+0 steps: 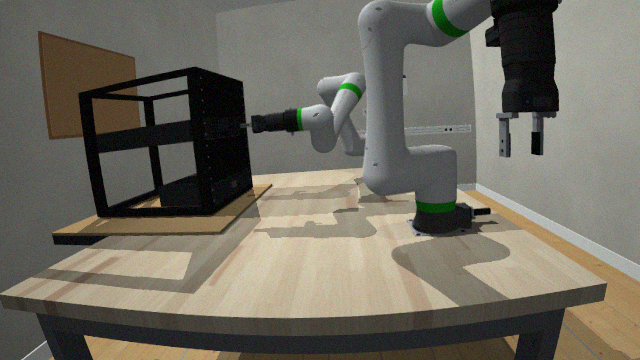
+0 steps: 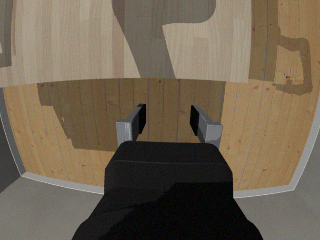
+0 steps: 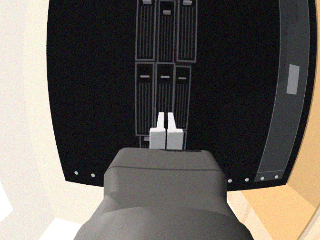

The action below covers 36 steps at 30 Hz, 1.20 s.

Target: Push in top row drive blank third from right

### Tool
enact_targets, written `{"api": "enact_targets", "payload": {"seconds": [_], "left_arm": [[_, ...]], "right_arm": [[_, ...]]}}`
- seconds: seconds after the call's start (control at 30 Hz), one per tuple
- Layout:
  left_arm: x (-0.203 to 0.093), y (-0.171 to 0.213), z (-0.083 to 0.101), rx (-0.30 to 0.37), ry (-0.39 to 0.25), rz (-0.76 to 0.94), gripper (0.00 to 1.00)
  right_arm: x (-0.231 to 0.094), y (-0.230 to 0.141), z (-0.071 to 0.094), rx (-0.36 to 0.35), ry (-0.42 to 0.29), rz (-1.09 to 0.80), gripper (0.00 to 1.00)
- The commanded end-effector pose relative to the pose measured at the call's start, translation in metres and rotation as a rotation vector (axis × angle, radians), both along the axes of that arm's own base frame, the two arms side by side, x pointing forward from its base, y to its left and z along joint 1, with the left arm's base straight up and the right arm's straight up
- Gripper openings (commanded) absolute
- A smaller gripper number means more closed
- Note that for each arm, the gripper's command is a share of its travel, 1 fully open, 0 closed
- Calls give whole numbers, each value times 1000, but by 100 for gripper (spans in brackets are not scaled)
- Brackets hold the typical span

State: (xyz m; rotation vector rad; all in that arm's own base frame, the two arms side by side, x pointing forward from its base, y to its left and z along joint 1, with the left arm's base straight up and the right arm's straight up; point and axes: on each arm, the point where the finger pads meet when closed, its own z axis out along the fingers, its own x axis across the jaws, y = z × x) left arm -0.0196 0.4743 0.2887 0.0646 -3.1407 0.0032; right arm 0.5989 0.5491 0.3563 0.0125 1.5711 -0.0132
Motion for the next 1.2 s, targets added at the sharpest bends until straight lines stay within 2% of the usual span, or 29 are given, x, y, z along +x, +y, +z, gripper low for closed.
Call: {"api": "enact_targets", "payload": {"seconds": [0.0,0.4,0.67,0.8,0.97,1.17], "left_arm": [[0,0,1,2,0,0,100],[0,0,1,2,0,0,100],[0,0,1,2,0,0,100],[0,0,1,2,0,0,100],[0,0,1,2,0,0,100],[0,0,1,2,0,0,100]], "right_arm": [[0,0,2,2,-2,0,0],[-1,-1,3,2,-2,0,0],[-18,-16,30,2,-2,0,0],[-20,-18,33,2,-2,0,0],[-15,-18,33,2,-2,0,0],[16,-18,33,2,-2,0,0]]}}
